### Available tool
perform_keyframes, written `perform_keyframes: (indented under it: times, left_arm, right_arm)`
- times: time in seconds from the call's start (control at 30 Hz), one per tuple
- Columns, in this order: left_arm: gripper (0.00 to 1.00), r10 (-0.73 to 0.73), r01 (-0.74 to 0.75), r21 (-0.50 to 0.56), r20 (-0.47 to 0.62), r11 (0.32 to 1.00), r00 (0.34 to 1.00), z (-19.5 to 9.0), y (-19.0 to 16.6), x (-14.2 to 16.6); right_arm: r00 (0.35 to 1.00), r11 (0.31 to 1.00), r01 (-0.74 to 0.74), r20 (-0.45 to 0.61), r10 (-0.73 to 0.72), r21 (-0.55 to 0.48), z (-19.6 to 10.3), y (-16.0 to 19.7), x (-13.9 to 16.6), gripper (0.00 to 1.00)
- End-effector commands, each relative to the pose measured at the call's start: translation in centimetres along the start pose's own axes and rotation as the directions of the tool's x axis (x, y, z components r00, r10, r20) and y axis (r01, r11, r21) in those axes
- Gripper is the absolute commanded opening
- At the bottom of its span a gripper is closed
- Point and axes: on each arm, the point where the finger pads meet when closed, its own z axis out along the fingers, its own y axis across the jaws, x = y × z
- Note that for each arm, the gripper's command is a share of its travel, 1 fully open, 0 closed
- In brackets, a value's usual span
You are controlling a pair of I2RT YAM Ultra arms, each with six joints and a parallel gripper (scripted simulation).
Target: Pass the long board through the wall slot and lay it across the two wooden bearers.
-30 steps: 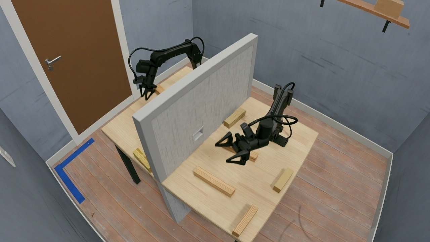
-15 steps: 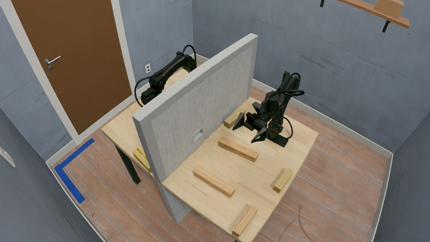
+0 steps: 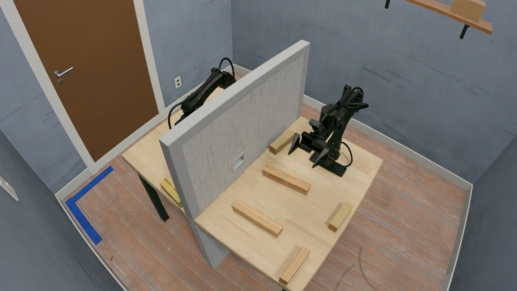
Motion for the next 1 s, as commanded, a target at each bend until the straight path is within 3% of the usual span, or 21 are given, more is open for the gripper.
perform_keyframes:
  times: [0.0, 0.13, 0.23, 0.67, 0.7, 0.97]
  left_arm:
    - [1.0, -0.011, 0.012, -0.01, 0.059, 1.0, 0.998, -1.2, 0.3, -2.8]
    - [1.0, -0.008, 0.008, -0.003, 0.041, 1.0, 0.999, -0.7, 0.1, -1.8]
    - [1.0, -0.011, 0.012, -0.01, 0.069, 1.0, 0.998, -1.5, 0.3, -3.1]
    - [1.0, -0.011, 0.012, -0.01, 0.069, 1.0, 0.998, -1.5, 0.3, -3.1]
    - [1.0, -0.011, 0.012, -0.01, 0.069, 1.0, 0.998, -1.5, 0.3, -3.1]
    - [1.0, -0.011, 0.012, -0.01, 0.069, 1.0, 0.998, -1.5, 0.3, -3.1]
  right_arm:
    - [0.999, 1.0, -0.012, 0.032, 0.012, 0.005, -1.5, -0.1, -0.4, 0.52]
    - [0.999, 1.0, -0.015, 0.041, 0.015, 0.011, -1.4, -0.5, -0.5, 0.52]
    - [0.999, 1.0, -0.016, 0.038, 0.016, 0.009, 0.3, -0.4, -0.4, 0.52]
    - [0.998, 0.999, -0.019, 0.057, 0.017, 0.029, 0.6, -0.6, -0.4, 0.52]
    - [0.999, 1.0, -0.016, 0.045, 0.015, 0.026, 1.9, -0.6, -0.4, 0.52]
    - [0.999, 1.0, -0.021, 0.027, 0.021, 0.016, 4.1, -0.9, -0.1, 0.52]
